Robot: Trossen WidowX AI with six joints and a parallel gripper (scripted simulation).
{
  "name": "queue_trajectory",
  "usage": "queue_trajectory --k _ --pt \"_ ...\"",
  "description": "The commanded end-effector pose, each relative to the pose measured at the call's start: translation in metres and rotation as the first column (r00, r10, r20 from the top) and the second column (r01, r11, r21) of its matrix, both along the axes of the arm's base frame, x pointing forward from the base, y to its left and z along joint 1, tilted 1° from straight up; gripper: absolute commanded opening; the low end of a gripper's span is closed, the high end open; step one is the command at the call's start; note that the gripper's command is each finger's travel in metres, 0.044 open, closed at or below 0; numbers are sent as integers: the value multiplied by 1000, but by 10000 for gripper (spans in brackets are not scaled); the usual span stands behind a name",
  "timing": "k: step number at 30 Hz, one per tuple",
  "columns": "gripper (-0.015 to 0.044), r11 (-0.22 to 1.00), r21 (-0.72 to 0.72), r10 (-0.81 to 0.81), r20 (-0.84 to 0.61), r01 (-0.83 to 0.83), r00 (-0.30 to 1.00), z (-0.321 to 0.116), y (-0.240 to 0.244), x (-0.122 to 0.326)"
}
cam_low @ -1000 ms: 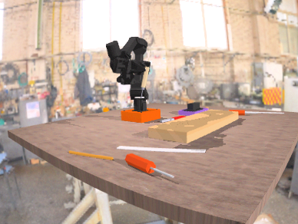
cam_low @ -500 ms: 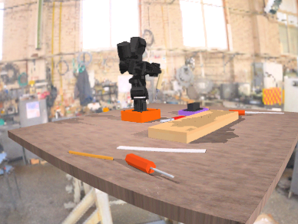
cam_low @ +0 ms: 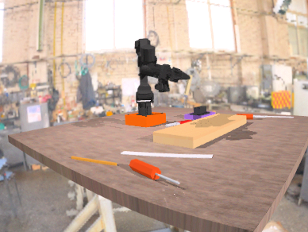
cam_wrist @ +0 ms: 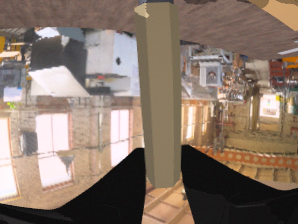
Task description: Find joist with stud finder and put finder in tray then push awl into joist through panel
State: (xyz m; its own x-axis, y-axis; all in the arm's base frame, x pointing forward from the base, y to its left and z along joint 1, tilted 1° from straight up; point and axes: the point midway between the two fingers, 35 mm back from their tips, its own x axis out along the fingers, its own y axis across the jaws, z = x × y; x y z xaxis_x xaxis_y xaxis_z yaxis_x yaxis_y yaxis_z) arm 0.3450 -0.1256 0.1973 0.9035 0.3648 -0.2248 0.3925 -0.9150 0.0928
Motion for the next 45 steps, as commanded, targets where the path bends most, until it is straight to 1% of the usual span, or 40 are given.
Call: queue_trajectory --k 1,13,24,45 --pt "0 999 13 51 -5 -51 999 -4 20 8" --pt "0 970 47 239 -14 -238 971 -15 93 27" --pt "0 917 77 394 -23 -391 919 -24 158 30" --pt "0 916 77 397 -23 -394 918 -37 159 31"
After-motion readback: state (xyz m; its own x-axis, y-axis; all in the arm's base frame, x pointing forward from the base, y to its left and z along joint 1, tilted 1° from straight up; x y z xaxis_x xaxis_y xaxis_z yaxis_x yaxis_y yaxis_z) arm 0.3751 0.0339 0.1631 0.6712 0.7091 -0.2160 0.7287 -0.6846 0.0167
